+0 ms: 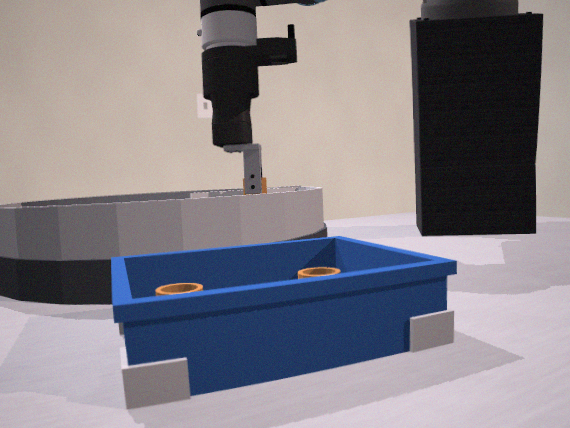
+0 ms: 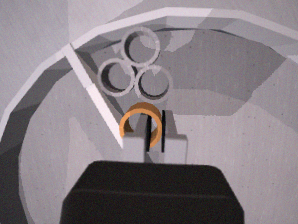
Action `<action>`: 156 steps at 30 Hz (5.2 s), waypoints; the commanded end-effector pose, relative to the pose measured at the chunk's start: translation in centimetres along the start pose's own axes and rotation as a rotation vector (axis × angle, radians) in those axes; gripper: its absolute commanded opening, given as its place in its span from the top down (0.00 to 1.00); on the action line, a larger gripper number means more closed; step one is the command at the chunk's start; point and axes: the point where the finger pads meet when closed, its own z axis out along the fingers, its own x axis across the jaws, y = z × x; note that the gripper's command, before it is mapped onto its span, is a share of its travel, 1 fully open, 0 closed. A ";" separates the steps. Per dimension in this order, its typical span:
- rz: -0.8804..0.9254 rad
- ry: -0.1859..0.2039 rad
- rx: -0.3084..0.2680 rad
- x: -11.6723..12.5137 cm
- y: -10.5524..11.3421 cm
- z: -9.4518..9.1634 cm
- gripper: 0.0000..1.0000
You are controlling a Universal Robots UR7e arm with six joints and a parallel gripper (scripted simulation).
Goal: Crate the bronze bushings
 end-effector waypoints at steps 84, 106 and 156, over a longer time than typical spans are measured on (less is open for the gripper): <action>0.000 0.000 -0.001 5.1 -0.6 -6.2 1.00; -0.001 0.001 -0.002 10.0 -1.2 -6.2 1.00; -0.005 0.004 -0.002 25.0 -3.2 -6.3 1.00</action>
